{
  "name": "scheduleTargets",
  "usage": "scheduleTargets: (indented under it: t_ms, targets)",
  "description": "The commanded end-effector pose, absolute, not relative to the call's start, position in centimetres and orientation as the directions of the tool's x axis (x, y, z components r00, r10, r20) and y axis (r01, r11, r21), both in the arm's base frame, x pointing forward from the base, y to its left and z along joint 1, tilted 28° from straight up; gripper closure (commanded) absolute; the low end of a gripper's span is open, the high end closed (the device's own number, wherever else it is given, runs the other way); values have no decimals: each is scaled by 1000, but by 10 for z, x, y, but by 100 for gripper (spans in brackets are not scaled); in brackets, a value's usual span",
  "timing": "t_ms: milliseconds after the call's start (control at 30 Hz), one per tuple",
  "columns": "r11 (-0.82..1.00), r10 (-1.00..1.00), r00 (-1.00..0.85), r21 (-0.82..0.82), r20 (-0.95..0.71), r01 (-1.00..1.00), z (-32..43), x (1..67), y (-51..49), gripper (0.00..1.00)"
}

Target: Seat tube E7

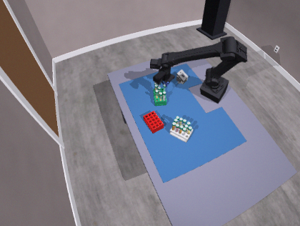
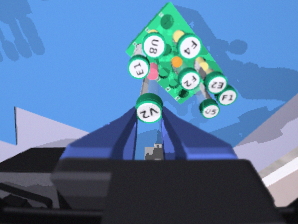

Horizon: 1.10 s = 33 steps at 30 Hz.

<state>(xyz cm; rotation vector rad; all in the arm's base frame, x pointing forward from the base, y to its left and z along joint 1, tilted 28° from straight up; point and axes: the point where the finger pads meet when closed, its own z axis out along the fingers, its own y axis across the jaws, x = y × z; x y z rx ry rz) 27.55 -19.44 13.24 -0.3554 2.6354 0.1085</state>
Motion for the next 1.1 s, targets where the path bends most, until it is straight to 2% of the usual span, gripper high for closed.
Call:
scheduleTargets:
  t_ms: [0,1067]
  targets:
    - [963,-238,-846,-4,-478,-269,134,279,-193,100]
    - [964,-232,-850,7,-473,-268,122,280,-192,100]
